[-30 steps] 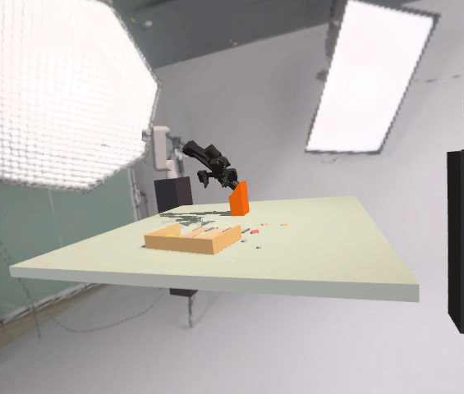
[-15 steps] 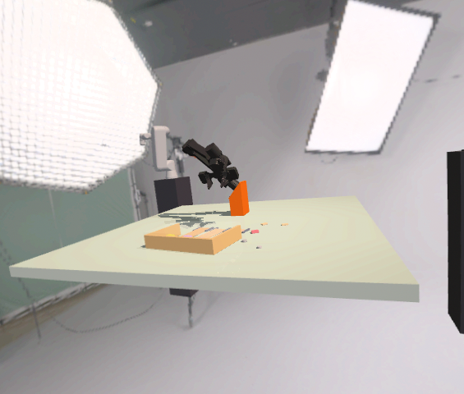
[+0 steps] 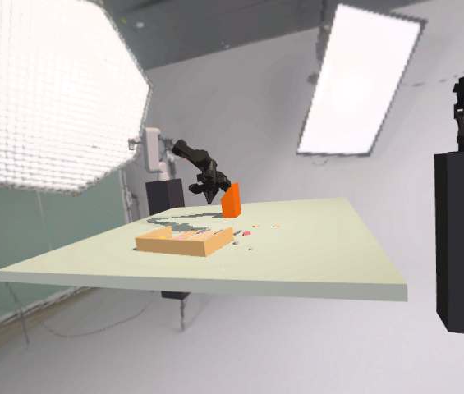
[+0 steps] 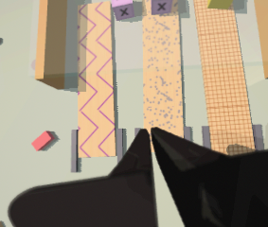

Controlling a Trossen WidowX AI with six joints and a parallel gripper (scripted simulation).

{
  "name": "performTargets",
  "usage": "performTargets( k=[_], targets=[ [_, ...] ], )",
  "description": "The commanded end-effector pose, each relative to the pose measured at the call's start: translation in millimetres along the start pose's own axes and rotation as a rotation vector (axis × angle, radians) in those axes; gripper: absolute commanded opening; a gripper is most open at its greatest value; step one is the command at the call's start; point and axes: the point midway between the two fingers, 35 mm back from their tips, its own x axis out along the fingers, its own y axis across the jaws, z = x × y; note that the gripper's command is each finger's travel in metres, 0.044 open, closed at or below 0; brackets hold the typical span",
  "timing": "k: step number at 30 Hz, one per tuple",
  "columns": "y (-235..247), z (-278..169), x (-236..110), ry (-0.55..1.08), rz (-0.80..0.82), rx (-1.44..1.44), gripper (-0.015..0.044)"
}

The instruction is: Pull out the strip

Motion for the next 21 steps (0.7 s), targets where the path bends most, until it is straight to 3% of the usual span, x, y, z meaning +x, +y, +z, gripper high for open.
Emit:
performTargets(
  k=[1,7,21],
  targets=[
    [-6,0,38,0.284,-0.064,0.078,0.0000],
    [-18,-8,53,0.471,-0.151,0.115,0.0000],
    [-21,-10,53,0.476,-0.154,0.116,0.0000]
  ],
)
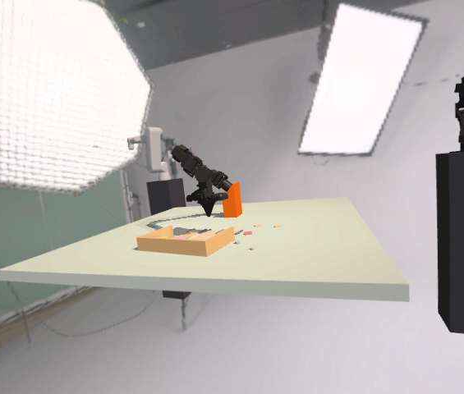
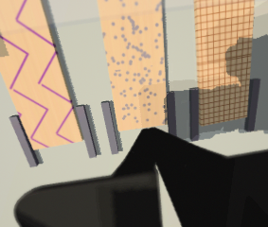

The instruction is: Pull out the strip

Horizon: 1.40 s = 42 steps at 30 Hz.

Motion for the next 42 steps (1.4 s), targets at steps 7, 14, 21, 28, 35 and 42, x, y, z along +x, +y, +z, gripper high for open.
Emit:
performTargets(
  k=[7,14,21,28,35,42],
  targets=[
    [0,2,10,0.013,0.000,0.010,0.0000],
    [0,2,22,0.013,0.000,0.010,0.0000],
    [0,2,34,0.013,0.000,0.010,0.0000],
    [-1,1,45,0.013,-0.001,0.010,0.0000],
    [-2,0,57,0.012,-0.002,0.010,0.0000],
    [-3,-1,68,0.012,-0.004,0.010,0.0000]
  ],
)
